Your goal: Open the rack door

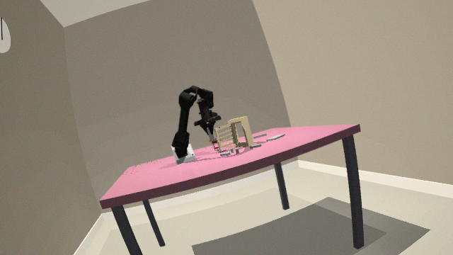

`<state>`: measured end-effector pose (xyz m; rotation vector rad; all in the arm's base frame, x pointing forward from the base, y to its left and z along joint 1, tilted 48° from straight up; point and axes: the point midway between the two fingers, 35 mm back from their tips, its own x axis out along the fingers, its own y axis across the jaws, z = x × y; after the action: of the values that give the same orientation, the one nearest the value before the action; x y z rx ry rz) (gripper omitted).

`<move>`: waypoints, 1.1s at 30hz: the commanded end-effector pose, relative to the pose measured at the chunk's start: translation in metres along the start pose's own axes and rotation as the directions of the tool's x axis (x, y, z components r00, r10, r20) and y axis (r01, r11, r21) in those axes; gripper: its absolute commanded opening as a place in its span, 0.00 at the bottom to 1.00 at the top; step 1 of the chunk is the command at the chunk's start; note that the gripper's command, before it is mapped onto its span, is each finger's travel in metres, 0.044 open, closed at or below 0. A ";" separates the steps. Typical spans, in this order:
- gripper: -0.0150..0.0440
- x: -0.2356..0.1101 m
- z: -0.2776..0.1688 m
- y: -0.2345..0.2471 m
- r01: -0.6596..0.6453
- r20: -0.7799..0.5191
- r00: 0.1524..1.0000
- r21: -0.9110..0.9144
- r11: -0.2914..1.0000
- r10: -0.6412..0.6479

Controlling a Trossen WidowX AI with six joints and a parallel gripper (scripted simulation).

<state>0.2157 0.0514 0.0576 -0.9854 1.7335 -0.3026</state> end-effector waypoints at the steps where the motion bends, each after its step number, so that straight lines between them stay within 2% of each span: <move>1: 0.28 0.000 0.002 0.007 0.002 0.004 1.000 0.075 0.997 -0.002; 18: 0.28 0.000 0.016 0.046 -0.001 0.005 1.000 0.334 0.943 -0.001; 33: 0.28 0.000 0.039 0.080 -0.004 0.007 1.000 0.563 0.826 0.001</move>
<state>0.2108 0.1070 -0.0030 -0.5938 1.5259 -0.7189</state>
